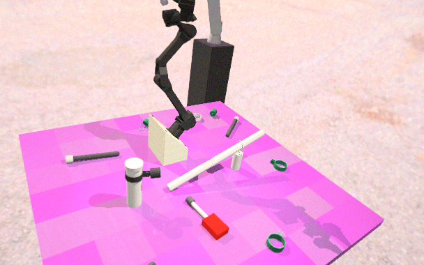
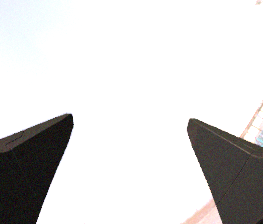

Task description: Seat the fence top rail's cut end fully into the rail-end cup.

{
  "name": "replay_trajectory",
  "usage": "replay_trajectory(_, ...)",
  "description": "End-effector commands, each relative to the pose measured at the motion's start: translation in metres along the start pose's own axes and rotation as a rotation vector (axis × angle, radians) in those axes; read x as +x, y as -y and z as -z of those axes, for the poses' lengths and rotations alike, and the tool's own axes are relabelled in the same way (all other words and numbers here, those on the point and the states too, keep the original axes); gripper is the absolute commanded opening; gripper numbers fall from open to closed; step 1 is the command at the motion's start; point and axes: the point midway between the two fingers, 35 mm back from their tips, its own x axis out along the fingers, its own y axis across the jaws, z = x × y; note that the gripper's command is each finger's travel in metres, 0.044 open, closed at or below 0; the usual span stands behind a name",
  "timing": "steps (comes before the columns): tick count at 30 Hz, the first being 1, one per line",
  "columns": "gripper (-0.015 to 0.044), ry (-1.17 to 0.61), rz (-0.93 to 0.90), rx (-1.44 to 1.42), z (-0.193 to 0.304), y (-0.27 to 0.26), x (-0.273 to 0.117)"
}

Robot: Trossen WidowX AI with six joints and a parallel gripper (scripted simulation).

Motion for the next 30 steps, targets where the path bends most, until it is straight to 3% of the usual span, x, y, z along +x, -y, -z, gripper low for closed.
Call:
replay_trajectory(1, 0.0426, -0.004, -0.001, 0.001, 0.002, 0.000, 0.000)
replay_trajectory(10, 0.0440, -0.125, -0.168, -0.110, 0.069, -0.062, -0.031)
replay_trajectory(22, 0.0440, -0.218, -0.520, -0.490, 0.186, -0.161, -0.122)
replay_trajectory(30, 0.0440, -0.329, -0.742, -0.767, 0.281, -0.178, -0.187)
